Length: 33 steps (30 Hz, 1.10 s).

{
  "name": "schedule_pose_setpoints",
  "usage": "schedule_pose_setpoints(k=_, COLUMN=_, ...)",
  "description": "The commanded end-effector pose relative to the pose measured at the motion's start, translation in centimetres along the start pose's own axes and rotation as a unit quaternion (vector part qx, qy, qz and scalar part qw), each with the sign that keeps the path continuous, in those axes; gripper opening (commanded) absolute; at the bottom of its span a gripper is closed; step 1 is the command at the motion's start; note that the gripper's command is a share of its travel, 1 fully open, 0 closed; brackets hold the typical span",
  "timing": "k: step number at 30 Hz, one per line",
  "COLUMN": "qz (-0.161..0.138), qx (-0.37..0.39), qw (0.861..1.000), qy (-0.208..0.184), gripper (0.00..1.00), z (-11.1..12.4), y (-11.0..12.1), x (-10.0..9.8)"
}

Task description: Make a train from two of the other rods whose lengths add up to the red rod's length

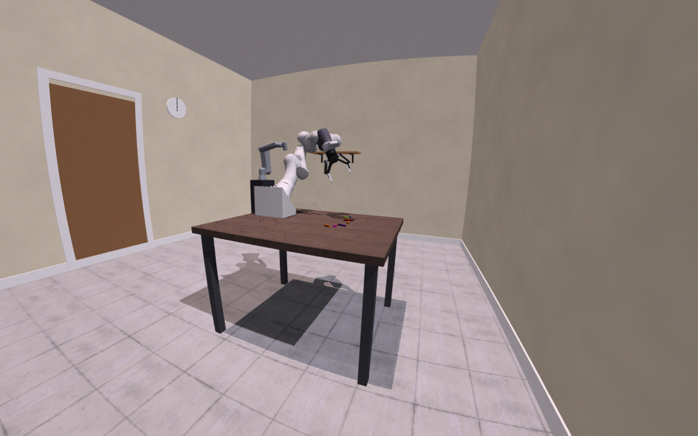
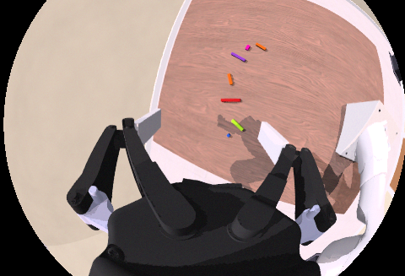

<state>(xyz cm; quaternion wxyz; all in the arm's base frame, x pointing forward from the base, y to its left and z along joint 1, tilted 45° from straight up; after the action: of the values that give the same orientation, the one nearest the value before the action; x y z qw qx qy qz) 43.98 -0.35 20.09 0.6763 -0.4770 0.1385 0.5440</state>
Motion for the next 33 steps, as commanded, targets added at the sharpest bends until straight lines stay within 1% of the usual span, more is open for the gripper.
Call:
schedule_pose_setpoints(k=1, qz=0.000, qx=0.000, qw=1.000, qy=0.000, gripper=1.00, z=0.0, y=0.0, x=0.0)
schedule_pose_setpoints(k=20, qz=0.001, qx=0.004, qw=1.000, qy=0.000, gripper=1.00, z=-0.1, y=0.0, x=0.0)
schedule_pose_setpoints(k=24, qz=0.007, qx=0.040, qw=0.999, qy=0.002, gripper=1.00, z=-0.6, y=0.1, x=0.3)
schedule_pose_setpoints(k=27, qz=0.017, qx=0.101, qw=0.995, qy=0.007, gripper=1.00, z=-1.5, y=0.4, x=0.7)
schedule_pose_setpoints(k=29, qz=0.018, qx=0.105, qw=0.994, qy=0.007, gripper=1.00, z=-1.5, y=0.4, x=0.7)
schedule_pose_setpoints(k=31, qz=0.023, qx=0.134, qw=0.991, qy=0.009, gripper=1.00, z=-1.9, y=0.6, x=1.0)
schedule_pose_setpoints(k=33, qz=0.023, qx=0.134, qw=0.991, qy=0.009, gripper=1.00, z=-1.9, y=0.6, x=1.0)
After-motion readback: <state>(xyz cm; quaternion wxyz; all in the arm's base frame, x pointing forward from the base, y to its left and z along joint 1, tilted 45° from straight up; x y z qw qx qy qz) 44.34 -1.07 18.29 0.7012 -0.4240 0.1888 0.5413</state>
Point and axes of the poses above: the point where the finger pads meet when closed, its own x axis out along the fingers, its own y axis across the jaws, z = x × y, the point moved 3 cm from there along -x, back along the fingers, and after that the axes turned 10 degrees about -x, right-handed, at the moved point
